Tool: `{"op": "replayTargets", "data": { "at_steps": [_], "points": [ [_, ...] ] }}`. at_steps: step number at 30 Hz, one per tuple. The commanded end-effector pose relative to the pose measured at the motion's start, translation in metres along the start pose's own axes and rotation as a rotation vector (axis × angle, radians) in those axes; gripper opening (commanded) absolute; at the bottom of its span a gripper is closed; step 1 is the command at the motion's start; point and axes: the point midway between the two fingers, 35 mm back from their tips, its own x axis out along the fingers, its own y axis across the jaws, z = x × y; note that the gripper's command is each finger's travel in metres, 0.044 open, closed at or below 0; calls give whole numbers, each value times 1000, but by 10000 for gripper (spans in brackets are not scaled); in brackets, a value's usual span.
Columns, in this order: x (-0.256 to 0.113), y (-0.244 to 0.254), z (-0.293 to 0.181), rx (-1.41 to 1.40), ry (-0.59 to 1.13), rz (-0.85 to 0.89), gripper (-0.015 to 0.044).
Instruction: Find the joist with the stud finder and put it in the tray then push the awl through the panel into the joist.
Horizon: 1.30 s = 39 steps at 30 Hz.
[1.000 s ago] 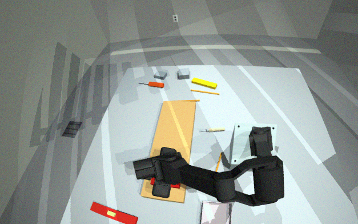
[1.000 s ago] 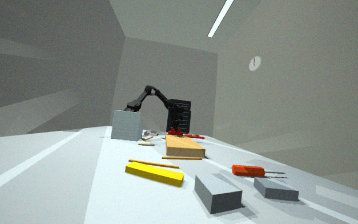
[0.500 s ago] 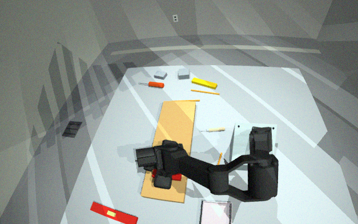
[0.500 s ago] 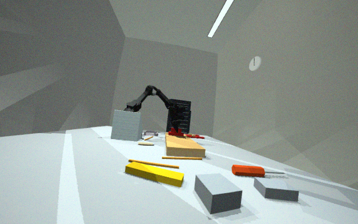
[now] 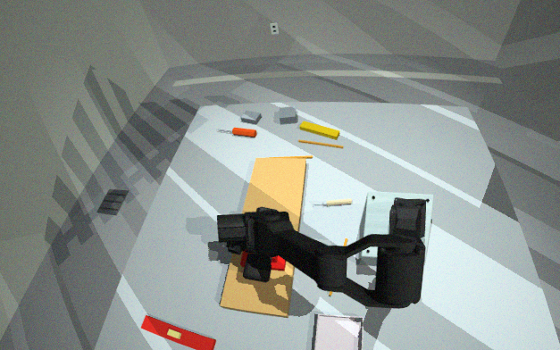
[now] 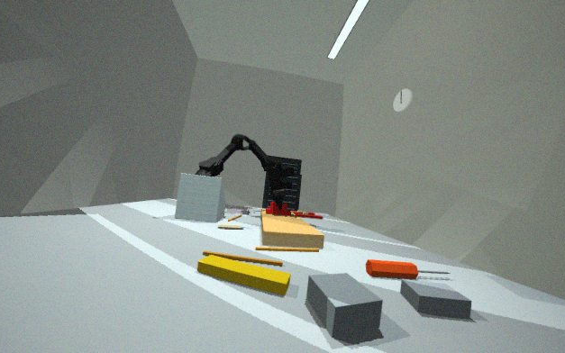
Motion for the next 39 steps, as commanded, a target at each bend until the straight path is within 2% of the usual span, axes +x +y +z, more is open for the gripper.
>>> {"op": "replayTargets", "data": {
  "at_steps": [1, 39],
  "points": [
    [0, -10, -2, 1, 2, 0, 0],
    [0, -93, -2, -1, 2, -4, 0]
  ]
}}
